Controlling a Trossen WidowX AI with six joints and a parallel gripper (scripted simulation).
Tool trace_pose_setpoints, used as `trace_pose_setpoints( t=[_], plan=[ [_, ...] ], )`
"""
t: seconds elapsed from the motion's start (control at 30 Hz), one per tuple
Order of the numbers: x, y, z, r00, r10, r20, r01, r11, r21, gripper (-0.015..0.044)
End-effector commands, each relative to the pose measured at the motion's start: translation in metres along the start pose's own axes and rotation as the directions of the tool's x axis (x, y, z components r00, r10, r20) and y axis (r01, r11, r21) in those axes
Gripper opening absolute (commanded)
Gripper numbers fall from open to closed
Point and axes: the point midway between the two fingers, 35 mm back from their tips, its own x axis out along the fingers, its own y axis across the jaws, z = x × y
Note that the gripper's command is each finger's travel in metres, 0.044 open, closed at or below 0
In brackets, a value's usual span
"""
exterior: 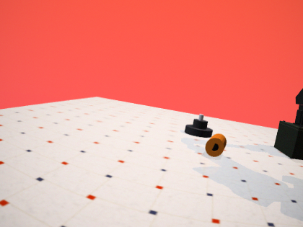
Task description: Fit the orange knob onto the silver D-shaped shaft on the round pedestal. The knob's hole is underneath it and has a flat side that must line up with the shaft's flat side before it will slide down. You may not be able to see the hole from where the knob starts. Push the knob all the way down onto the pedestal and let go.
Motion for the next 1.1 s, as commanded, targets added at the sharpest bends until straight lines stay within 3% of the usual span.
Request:
trace_pose_setpoints(
  t=[0.0,0.1,0.17,0.27,0.37,0.43,0.5,0.67,0.77,0.87,0.97,1.07],
  plan=[
    [-0.001,0.001,0.000,1.000,0.007,0.001,-0.007,1.000,0.015,0.0426],
    [-0.012,0.014,0.001,0.997,0.072,0.018,-0.074,0.984,0.164,0.0440],
    [-0.030,0.030,0.010,0.987,0.154,0.048,-0.161,0.916,0.366,0.0440],
    [-0.068,0.056,0.028,0.945,0.306,0.118,-0.299,0.657,0.692,0.0440],
    [-0.114,0.072,0.049,0.878,0.431,0.210,-0.347,0.271,0.898,0.0440],
    [-0.146,0.083,0.061,0.814,0.515,0.269,-0.310,-0.007,0.951,0.0440],
    [-0.171,0.089,0.070,0.759,0.570,0.314,-0.241,-0.202,0.949,0.0440],
    [-0.231,0.095,0.090,0.611,0.669,0.422,0.029,-0.552,0.833,0.0440],
    [-0.268,0.093,0.100,0.514,0.708,0.484,0.234,-0.659,0.715,0.0440],
    [-0.308,0.086,0.109,0.405,0.732,0.548,0.462,-0.681,0.568,0.0440],
    [-0.349,0.074,0.118,0.288,0.736,0.612,0.691,-0.603,0.399,0.0440],
    [-0.387,0.057,0.128,0.166,0.715,0.679,0.888,-0.408,0.212,0.0440]
  ],
)
